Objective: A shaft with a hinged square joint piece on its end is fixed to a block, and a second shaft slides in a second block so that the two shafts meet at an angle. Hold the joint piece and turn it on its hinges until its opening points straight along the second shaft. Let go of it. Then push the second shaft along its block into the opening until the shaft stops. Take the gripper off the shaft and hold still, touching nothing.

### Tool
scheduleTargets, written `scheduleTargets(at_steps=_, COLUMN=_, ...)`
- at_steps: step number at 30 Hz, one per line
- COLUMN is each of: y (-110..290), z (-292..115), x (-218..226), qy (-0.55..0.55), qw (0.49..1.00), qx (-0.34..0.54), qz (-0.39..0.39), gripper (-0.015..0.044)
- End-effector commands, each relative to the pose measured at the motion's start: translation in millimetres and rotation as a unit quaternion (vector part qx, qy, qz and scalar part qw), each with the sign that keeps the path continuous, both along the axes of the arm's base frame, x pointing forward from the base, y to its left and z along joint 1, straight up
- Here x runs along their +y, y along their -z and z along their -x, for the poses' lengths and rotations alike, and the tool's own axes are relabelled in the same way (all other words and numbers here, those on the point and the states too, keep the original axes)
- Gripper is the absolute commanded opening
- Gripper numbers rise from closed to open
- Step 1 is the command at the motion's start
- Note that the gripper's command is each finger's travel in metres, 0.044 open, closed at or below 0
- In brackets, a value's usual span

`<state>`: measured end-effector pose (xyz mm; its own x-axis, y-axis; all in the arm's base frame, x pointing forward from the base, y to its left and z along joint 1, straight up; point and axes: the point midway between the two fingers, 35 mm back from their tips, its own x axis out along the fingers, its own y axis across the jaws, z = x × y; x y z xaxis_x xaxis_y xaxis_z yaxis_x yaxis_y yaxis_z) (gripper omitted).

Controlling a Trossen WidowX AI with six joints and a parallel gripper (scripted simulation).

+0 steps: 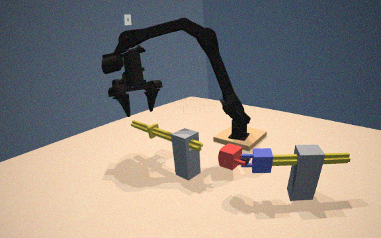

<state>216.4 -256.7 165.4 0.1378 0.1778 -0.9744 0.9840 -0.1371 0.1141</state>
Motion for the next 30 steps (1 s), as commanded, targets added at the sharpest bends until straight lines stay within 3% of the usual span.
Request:
scheduleTargets(at_steps=1, y=21.8, z=-3.7, x=3.0, qy=0.011, qw=0.998, qx=0.052, qz=0.029, gripper=0.0440)
scheduleTargets(at_steps=7, y=45.3, z=-8.3, x=5.3, qy=0.032, qw=0.989, qx=0.111, qz=0.088, gripper=0.0440)
scheduleTargets(at_steps=30, y=71.7, z=-6.7, x=5.0, qy=0.033, qw=0.989, qx=0.113, qz=0.090, gripper=0.0440)
